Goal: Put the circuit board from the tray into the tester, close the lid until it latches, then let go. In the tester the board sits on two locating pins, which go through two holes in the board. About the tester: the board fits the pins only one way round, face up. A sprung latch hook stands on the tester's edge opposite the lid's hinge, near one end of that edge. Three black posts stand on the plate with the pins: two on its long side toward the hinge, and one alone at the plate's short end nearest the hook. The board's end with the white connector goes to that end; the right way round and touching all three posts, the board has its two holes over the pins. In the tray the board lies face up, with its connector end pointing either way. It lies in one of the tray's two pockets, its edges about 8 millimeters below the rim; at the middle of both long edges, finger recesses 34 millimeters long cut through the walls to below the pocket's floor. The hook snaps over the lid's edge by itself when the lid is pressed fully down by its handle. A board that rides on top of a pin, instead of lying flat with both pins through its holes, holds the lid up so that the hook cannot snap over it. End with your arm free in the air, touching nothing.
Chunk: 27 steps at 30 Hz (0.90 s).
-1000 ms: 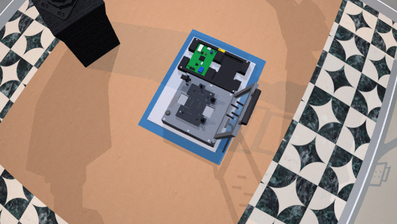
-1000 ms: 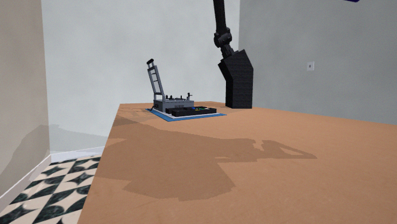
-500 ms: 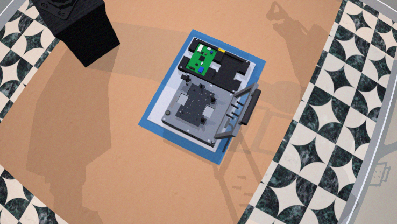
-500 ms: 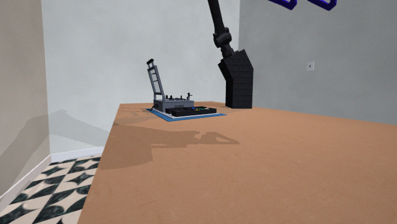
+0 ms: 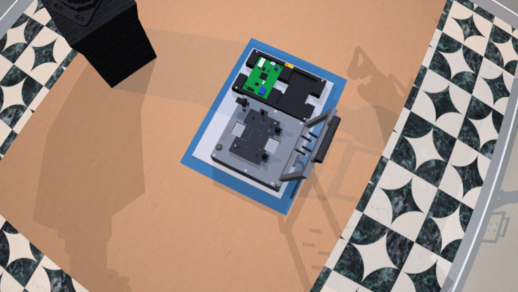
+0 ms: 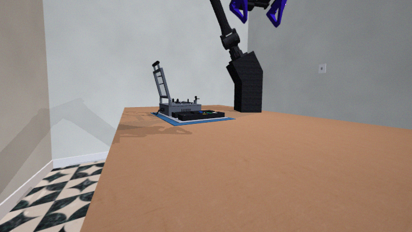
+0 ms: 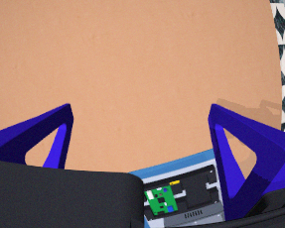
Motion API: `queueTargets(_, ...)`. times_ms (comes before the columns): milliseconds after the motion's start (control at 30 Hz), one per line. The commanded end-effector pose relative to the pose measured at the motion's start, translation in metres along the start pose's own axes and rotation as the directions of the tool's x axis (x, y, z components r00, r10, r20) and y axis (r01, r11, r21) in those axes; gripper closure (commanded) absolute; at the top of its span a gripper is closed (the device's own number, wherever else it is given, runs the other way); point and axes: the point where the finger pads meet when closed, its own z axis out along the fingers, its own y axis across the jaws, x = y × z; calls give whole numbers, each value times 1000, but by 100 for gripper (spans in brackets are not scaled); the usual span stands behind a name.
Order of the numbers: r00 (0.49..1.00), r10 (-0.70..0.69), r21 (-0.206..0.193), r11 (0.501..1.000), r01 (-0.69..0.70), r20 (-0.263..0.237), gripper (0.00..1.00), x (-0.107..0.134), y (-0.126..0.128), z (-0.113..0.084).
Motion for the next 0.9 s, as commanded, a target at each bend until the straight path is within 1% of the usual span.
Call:
queueTargets(0,999,-37,23,999,37,-4,0,20,-32,-23)
queueTargets(167,995,-80,28,996,81,-52,0,68,-52,-39)
queueTargets(233,995,-80,28,996,81,-52,0,68,-52,-39)
queueTargets(267,991,-105,29,994,107,-79,0,97,-61,-48)
queueTargets(333,988,-120,27,992,123,-97,0,115,-66,-53)
queueTargets(433,981,-148,23,988,152,-129,0,148,-72,-63)
queueTargets(600,962,-200,6,979,205,-186,0,210,-76,-81)
queueTargets(733,941,-246,-18,968,249,-234,0,263,-73,-96)
queueTargets(800,941,-246,-18,968,249,-234,0,263,-73,-96)
queueTargets(867,927,-271,-34,962,271,-258,0,292,-68,-104)
